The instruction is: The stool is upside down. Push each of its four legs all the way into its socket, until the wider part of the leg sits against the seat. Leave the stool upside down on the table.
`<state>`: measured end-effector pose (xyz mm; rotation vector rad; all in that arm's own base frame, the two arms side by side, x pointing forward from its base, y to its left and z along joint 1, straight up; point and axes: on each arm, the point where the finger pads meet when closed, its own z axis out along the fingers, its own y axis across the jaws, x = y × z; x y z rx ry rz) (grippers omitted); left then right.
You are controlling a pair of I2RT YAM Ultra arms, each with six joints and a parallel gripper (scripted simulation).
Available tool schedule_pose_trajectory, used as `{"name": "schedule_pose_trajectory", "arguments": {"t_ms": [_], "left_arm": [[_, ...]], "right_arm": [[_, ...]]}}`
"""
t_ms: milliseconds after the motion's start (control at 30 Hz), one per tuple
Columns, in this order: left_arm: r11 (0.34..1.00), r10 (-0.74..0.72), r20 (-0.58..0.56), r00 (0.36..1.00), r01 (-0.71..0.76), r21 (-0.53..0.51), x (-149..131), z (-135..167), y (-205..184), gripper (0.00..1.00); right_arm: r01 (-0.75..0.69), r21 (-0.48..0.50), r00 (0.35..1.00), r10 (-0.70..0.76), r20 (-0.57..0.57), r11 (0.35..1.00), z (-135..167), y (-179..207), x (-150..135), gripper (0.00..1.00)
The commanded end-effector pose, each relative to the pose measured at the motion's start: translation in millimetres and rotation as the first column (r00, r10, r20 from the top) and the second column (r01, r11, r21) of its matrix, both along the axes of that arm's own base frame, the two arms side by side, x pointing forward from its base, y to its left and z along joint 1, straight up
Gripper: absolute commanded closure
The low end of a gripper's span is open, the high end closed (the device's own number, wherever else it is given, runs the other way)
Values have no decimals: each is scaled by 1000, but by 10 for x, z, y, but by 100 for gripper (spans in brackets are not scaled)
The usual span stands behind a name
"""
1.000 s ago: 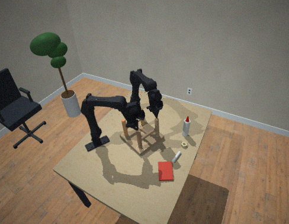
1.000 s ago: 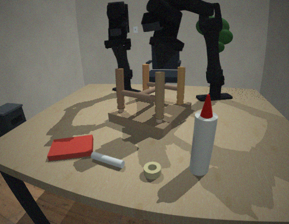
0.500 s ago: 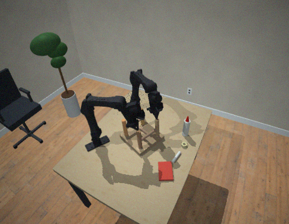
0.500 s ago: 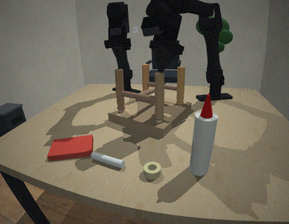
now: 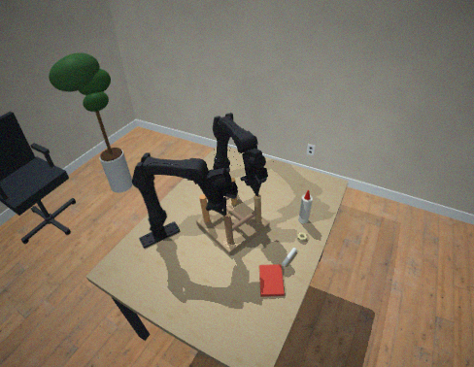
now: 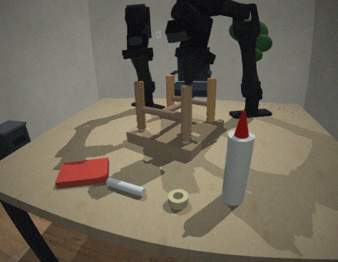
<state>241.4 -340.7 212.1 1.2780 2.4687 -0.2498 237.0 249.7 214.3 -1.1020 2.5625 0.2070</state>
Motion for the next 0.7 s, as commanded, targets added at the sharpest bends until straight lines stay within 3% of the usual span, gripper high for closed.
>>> {"name": "schedule_pose_trajectory", "arguments": {"t_ms": [0, 467, 500, 533, 567, 667], "left_arm": [[996, 4, -68, 998, 3, 93, -95, -282, 132, 100], [977, 17, -156, 988, 17, 213, -249, -598, 340, 100], [999, 7, 37, 999, -6, -48, 44, 178, -41, 100], [999, 7, 31, 999, -6, -44, 34, 181, -28, 100], [999, 2, -28, 1000, -1, 43, -20, -160, 35, 100], [997, 3, -51, 999, 1, 73, -53, -243, 78, 100]], "right_arm": [[-1, -46, 999, -1, -45, 999, -157, -50, -48, 100], [-12, -152, 989, -11, -146, 988, -473, -203, -200, 100], [0, -3, 1000, 0, 2, 1000, 31, -4, 11, 100], [1, 18, 1000, -1, 13, 1000, 93, -11, 2, 100], [-1, -68, 998, -3, -60, 998, -200, -77, -63, 100], [-3, -89, 997, -4, -82, 996, -270, -107, -96, 100]]}}
